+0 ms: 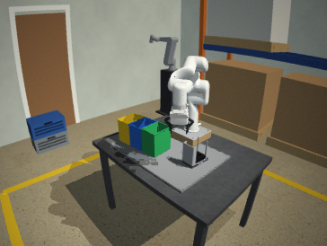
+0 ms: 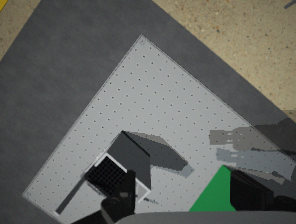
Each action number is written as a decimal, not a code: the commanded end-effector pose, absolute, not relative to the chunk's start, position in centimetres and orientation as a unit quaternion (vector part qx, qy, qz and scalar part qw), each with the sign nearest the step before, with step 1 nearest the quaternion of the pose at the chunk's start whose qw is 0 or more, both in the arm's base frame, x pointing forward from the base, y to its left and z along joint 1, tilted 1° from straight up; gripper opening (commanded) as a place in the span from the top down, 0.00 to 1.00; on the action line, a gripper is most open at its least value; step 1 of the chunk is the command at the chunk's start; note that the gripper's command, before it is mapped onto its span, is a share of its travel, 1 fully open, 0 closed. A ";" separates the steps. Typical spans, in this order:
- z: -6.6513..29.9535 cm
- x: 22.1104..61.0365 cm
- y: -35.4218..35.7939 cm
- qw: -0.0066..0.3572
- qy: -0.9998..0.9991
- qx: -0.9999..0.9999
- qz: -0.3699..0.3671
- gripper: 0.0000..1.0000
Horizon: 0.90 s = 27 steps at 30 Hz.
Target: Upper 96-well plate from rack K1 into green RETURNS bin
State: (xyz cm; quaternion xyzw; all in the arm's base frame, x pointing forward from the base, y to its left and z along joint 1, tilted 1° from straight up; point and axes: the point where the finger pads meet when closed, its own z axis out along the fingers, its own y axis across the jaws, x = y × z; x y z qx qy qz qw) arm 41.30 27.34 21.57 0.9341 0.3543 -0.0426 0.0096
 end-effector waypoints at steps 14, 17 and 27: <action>23.1 42.9 19.9 0.005 0.275 0.961 -0.030 0.00; 23.2 43.0 19.6 0.005 0.275 0.961 -0.031 0.00; 23.7 43.1 15.6 0.003 0.221 0.975 -0.024 0.00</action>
